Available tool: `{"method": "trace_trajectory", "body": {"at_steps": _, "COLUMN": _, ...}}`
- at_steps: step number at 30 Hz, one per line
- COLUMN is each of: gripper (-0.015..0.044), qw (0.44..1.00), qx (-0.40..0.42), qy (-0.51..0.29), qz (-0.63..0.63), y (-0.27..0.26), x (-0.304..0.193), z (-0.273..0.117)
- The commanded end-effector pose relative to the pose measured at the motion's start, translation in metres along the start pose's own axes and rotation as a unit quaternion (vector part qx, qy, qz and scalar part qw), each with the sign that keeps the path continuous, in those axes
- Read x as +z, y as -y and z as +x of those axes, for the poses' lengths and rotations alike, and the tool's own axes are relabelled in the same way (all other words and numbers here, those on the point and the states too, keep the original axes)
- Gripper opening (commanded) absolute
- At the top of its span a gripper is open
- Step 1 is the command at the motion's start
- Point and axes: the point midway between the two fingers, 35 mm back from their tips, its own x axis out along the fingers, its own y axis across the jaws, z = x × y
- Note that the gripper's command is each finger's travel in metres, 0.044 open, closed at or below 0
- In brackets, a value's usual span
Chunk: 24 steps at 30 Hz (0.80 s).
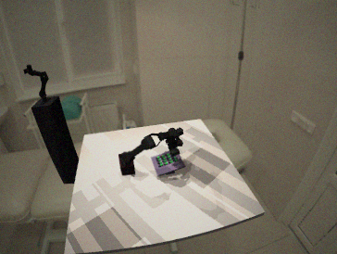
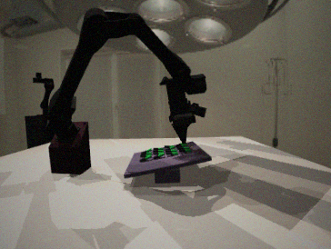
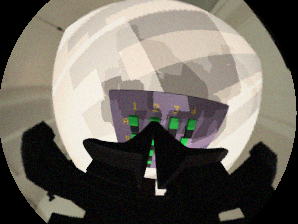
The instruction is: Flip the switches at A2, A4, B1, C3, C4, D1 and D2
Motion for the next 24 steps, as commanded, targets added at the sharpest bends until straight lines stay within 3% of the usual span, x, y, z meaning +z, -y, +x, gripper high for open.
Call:
{"method": "trace_trajectory", "body": {"at_steps": 1, "gripper": 0.0000, "qw": 1.000, "qx": -0.001, "qy": 0.001, "qz": -0.002, "y": 0.0002, "x": 0.0002, "z": 0.0006}}
{"method": "trace_trajectory", "body": {"at_steps": 24, "gripper": 0.0000, "qw": 1.000, "qx": -0.001, "qy": 0.001, "qz": -0.002, "y": 0.0002, "x": 0.0003, "z": 0.0037}}
